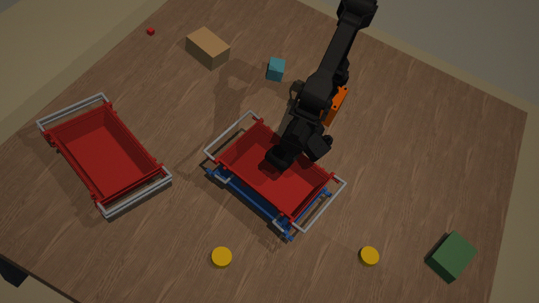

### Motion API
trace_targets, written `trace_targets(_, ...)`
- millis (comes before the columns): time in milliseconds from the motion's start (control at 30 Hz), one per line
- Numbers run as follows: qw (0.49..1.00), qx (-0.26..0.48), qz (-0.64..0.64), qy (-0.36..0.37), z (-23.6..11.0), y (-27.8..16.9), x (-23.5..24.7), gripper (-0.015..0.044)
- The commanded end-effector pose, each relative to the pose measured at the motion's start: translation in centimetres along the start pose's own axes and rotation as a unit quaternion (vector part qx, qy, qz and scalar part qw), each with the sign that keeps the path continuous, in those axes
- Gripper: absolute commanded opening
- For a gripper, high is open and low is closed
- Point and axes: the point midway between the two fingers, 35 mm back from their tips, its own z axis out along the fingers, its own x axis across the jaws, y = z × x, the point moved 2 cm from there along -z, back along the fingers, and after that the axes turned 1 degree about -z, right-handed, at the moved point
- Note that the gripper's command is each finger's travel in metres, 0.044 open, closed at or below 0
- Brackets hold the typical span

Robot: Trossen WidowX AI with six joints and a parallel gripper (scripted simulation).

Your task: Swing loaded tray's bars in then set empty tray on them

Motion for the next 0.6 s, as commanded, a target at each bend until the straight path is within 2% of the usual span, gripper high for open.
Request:
trace_targets(0, 1.0, 0.0, 0.001, 0.012, 0.51, 0.0, 0.4, 0.0)
trace_targets(133, 1.0, 0.0, 0.001, 0.012, 0.51, 0.0, 0.4, 0.0)
trace_targets(567, 1.0, 0.0, 0.001, 0.012, 0.51, 0.0, 0.4, 0.0191)
